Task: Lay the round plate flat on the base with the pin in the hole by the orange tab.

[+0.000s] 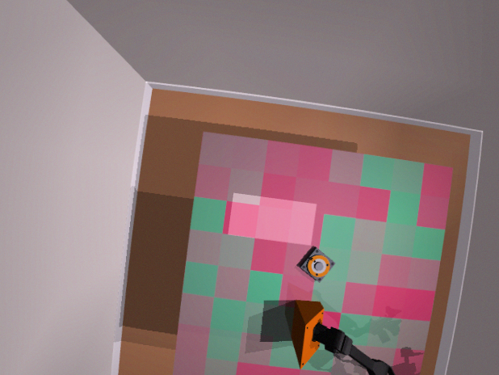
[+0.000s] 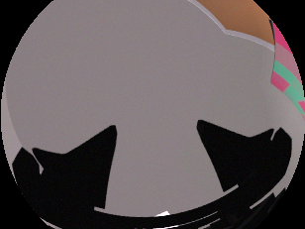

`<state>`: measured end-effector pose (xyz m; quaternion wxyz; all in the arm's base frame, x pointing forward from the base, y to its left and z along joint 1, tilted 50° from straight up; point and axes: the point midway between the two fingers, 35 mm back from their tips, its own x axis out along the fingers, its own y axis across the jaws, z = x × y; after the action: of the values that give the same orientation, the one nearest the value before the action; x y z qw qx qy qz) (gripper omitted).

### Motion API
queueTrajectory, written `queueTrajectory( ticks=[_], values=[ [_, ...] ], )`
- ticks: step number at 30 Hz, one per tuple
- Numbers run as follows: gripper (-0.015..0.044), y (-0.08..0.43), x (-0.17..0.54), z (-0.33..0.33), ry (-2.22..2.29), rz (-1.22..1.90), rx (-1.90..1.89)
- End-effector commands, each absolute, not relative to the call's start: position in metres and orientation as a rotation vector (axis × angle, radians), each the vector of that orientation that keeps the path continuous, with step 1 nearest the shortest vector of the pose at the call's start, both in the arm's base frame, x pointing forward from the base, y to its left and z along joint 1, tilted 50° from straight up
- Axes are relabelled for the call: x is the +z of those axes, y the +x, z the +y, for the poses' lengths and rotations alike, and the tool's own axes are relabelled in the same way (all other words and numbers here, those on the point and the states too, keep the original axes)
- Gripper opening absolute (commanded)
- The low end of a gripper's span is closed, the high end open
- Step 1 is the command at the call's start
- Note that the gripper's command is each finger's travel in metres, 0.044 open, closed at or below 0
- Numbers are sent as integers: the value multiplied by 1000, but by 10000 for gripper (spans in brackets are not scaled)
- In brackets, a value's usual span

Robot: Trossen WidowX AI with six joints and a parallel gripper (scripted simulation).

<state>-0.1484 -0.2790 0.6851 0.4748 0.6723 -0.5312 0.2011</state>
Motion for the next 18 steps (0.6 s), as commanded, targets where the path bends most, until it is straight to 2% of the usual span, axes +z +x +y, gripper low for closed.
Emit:
queueTrajectory(
  ticks=[1, 3, 4, 11, 12, 15, 18],
  values=[
    [374, -149, 686, -276, 1627, -1300, 490],
    [321, -146, 699, -249, 1493, -1295, 475],
    [295, -113, 713, -216, 1433, -1210, 444],
    [111, -84, 723, -179, 1282, -1137, 416],
    [85, -54, 728, -152, 1236, -1063, 391],
    [6, -18, 731, -121, 1182, -976, 360],
    [0, 18, 729, -92, 1134, -883, 340]
  ],
)
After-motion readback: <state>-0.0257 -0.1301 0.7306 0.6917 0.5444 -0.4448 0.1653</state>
